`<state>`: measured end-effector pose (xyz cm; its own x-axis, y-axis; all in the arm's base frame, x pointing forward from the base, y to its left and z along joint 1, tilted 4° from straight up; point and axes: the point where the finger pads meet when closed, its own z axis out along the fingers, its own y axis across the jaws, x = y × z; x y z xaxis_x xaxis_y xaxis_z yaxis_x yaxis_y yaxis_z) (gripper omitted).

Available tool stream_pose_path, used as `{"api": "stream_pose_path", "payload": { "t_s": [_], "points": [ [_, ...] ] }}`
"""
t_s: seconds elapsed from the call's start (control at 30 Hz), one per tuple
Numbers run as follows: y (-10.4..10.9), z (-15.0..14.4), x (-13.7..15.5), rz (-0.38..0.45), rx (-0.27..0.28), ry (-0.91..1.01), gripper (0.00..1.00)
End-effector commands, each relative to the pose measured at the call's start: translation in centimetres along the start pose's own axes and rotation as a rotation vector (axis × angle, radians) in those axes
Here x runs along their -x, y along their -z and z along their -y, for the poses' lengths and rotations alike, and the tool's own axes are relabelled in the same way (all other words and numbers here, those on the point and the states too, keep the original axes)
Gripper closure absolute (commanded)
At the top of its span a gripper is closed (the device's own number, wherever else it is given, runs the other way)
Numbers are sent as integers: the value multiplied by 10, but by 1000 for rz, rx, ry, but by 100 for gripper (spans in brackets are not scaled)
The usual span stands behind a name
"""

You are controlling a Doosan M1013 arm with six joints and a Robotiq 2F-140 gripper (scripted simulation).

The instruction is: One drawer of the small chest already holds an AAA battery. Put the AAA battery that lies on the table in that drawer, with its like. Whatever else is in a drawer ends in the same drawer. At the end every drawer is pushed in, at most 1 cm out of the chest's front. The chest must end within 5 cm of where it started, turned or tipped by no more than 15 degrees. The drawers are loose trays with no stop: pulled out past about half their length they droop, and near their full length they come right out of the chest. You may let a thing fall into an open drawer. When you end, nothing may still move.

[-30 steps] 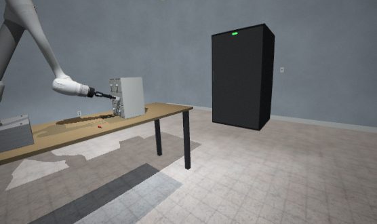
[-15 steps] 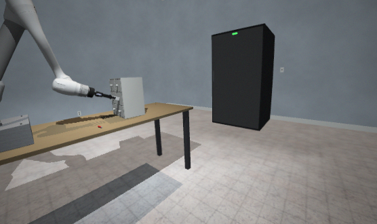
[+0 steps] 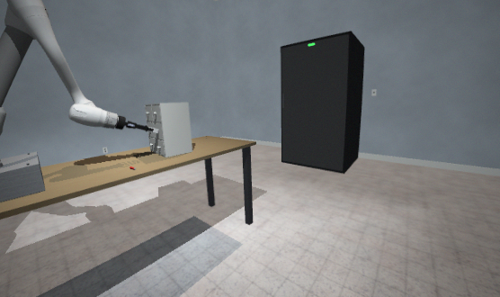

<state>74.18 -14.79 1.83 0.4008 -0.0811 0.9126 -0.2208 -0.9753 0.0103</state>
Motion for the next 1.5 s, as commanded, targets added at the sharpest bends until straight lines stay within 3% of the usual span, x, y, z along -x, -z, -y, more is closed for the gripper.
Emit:
{"api": "stream_pose_path", "payload": {
  "t_s": [0.0,0.7,1.47],
  "points": [
    [0,0,0,0,0,0,92],
    [4,0,1,0,0,0,92],
    [26,0,9,0,0,0,92]
  ]
}}
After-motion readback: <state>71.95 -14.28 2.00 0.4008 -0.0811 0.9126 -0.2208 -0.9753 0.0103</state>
